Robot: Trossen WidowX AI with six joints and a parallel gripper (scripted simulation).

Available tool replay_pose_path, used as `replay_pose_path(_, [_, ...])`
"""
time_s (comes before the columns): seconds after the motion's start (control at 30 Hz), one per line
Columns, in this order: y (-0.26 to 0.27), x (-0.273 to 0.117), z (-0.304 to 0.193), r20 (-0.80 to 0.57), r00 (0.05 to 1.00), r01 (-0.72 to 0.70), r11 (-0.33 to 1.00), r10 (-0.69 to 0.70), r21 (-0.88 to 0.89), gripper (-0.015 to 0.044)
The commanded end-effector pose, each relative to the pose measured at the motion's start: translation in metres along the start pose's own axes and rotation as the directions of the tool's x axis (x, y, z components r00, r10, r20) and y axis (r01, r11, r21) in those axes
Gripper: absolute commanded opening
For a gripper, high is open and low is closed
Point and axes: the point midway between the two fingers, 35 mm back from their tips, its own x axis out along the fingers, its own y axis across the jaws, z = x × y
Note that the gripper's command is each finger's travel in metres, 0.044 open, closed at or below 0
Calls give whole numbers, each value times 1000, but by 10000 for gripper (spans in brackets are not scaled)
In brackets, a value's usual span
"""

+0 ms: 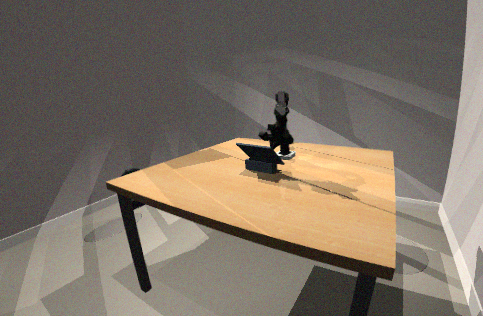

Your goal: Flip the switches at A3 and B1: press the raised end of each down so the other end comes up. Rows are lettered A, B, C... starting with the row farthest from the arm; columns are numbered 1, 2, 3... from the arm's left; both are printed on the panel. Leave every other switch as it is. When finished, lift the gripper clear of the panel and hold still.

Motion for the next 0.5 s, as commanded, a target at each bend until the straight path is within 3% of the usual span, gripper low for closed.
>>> replay_pose_path(0.0, [1, 2, -2, -8, 1000, -3, 1000, 3, -7, 0])
replay_pose_path(0.37, [1, 3, -2, -8, 1000, -3, 1000, 3, -7, 0])
replay_pose_path(0.47, [3, -22, 0, 3, 1000, -1, 1000, 1, -2, 0])
